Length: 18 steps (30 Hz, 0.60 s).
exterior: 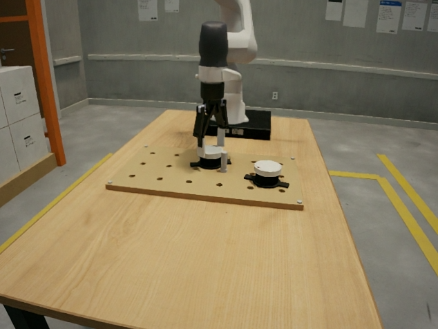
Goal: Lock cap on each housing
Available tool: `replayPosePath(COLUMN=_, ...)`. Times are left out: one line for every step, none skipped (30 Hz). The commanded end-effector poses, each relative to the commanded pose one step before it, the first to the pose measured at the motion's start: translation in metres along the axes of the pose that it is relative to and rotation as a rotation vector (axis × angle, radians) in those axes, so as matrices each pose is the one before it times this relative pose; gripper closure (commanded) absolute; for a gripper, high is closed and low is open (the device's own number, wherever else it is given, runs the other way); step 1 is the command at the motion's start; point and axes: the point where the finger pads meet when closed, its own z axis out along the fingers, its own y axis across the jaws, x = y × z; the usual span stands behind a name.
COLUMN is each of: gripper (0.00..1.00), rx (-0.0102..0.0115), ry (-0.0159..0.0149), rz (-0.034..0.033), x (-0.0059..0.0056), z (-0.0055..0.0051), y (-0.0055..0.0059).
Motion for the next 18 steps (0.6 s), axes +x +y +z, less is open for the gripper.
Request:
replayPosePath(gripper=0.22, rx=0.00087, ry=-0.00168, rz=0.00629, x=-0.00206, z=0.0012, y=-0.00018)
replayPosePath(gripper=0.22, rx=0.0, ry=0.0, rz=0.0, x=0.0, z=0.0, y=0.0)
replayPosePath(gripper=0.22, rx=0.0, ry=0.0, rz=0.0, x=0.0, z=0.0, y=0.0)
replayPosePath(gripper=0.22, rx=0.0, ry=0.0, rz=0.0, x=0.0, z=0.0, y=0.0)
replayPosePath(gripper=0.22, rx=0.0, ry=0.0, rz=0.0, x=0.0, z=0.0, y=0.0)
replayPosePath(gripper=0.22, rx=0.0, ry=0.0, rz=0.0, x=0.0, z=0.0, y=0.0)
replayPosePath(gripper=0.22, rx=0.0, ry=0.0, rz=0.0, x=0.0, z=0.0, y=0.0)
replayPosePath(gripper=0.22, rx=0.0, ry=0.0, rz=0.0, x=0.0, z=0.0, y=0.0)
replayPosePath(gripper=0.9, rx=0.0, ry=0.0, rz=0.0, x=0.0, z=0.0, y=0.0)
replayPosePath(gripper=0.9, rx=0.0, ry=0.0, rz=0.0, x=0.0, z=0.0, y=0.0)
replayPosePath(gripper=0.9, rx=0.0, ry=0.0, rz=0.0, x=0.0, z=0.0, y=0.0)
replayPosePath(gripper=0.9, rx=0.0, ry=0.0, rz=0.0, x=0.0, z=0.0, y=0.0)
replayPosePath(gripper=0.9, rx=0.0, ry=0.0, rz=0.0, x=0.0, z=0.0, y=0.0)
replayPosePath(gripper=0.9, rx=0.0, ry=0.0, rz=0.0, x=0.0, z=0.0, y=0.0)
replayPosePath(gripper=0.9, rx=0.0, ry=0.0, rz=0.0, x=0.0, z=0.0, y=0.0)
replayPosePath(gripper=0.9, rx=0.0, ry=0.0, rz=0.0, x=0.0, z=0.0, y=0.0)
replayPosePath(gripper=0.9, rx=0.0, ry=0.0, rz=0.0, x=0.0, z=0.0, y=0.0)
replayPosePath(gripper=0.9, rx=0.0, ry=0.0, rz=0.0, x=0.0, z=0.0, y=0.0)
